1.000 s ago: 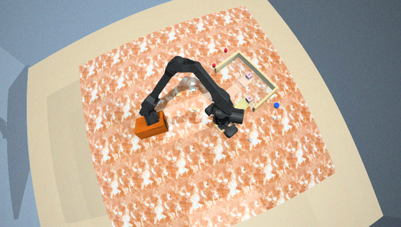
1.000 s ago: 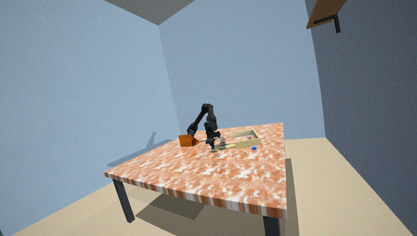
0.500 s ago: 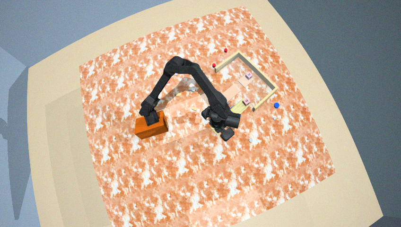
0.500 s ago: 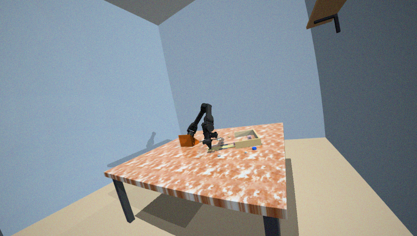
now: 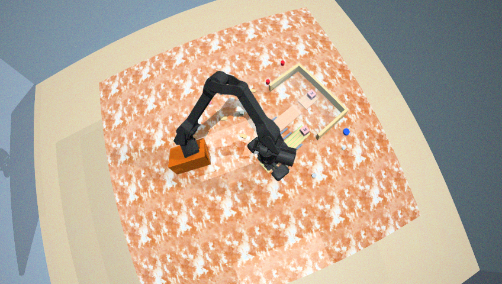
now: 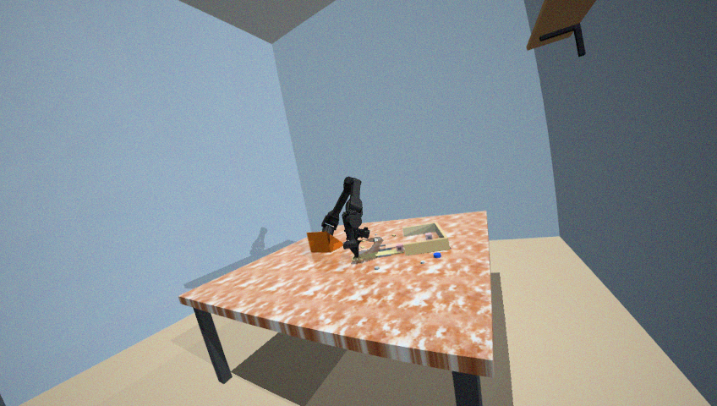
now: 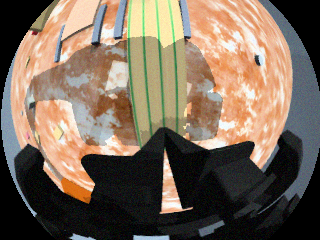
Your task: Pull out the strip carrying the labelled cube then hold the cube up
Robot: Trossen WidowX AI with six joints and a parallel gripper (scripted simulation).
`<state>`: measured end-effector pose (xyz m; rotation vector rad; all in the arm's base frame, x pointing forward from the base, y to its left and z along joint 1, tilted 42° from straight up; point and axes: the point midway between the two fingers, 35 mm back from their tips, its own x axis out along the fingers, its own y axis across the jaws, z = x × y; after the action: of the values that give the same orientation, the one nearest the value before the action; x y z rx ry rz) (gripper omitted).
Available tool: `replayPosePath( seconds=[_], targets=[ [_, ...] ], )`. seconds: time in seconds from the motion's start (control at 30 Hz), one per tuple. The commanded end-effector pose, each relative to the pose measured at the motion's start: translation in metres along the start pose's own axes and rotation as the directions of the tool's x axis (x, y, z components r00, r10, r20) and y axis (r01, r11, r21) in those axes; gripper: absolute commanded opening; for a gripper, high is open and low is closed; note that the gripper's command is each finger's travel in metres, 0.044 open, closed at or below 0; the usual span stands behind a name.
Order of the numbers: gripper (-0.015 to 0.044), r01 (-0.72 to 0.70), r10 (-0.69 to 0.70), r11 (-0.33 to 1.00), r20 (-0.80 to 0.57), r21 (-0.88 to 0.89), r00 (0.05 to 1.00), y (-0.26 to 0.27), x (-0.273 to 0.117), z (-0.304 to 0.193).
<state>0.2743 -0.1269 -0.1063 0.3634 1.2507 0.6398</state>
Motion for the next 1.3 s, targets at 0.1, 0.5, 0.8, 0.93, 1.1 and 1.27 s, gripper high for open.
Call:
replayPosePath(
  seconds=[0.1,0.5,0.8,0.93,1.1,1.27],
  targets=[
    [0.0000,-0.014,0.014,1.000,-0.027,0.005,1.000,0.005,0.006,-0.017],
    [0.0000,-0.014,0.014,1.000,-0.028,0.006,1.000,0.005,0.006,-0.034],
    [0.0000,-0.010,0.011,1.000,-0.028,0.006,1.000,-0.002,-0.041,-0.025],
    [0.0000,-0.011,0.012,1.000,-0.029,0.006,1.000,-0.002,-0.043,-0.025],
    [0.0131,-0.010,0.012,0.996,-0.028,0.086,1.000,-0.002,-0.045,0.000],
    [0.0262,-0.010,0.012,0.996,-0.027,0.087,1.000,-0.002,-0.046,0.016]
  ],
)
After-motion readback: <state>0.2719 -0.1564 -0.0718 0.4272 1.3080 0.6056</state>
